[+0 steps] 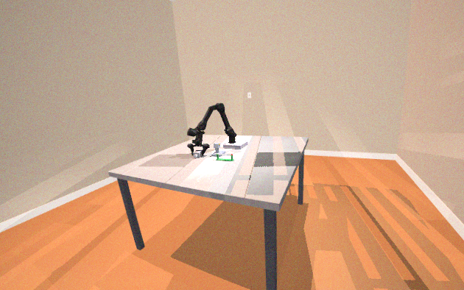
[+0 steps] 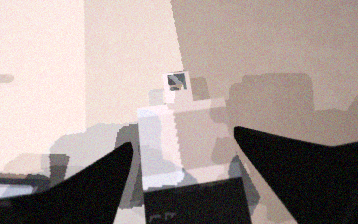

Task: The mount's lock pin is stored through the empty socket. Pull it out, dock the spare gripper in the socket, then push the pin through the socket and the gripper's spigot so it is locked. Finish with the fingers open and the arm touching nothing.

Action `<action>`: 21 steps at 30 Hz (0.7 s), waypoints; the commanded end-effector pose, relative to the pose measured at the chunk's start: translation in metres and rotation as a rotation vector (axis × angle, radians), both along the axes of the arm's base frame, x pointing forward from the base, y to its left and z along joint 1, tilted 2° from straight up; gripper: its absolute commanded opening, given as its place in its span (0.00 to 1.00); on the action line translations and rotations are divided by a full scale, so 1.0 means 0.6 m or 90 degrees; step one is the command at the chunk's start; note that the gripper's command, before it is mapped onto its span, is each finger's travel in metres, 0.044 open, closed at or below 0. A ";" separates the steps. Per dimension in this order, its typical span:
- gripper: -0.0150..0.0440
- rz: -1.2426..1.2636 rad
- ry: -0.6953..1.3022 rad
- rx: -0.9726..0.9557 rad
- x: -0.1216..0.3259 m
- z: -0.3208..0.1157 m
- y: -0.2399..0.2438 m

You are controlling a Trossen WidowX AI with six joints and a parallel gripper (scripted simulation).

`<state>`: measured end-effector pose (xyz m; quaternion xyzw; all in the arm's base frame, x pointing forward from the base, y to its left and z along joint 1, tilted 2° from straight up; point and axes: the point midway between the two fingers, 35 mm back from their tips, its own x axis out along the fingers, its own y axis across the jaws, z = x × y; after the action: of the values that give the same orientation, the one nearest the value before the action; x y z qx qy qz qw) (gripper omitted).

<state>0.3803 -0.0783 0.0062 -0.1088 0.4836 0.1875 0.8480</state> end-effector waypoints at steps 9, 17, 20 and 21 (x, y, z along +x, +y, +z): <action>0.69 -0.001 0.001 0.002 -0.001 -0.007 0.001; 0.56 -0.001 0.001 0.002 -0.001 -0.007 0.001; 0.43 -0.001 0.000 0.002 0.001 0.001 0.000; 0.39 -0.001 0.000 0.002 0.002 0.007 0.000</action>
<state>0.3794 -0.0778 0.0029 -0.1073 0.4852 0.1882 0.8471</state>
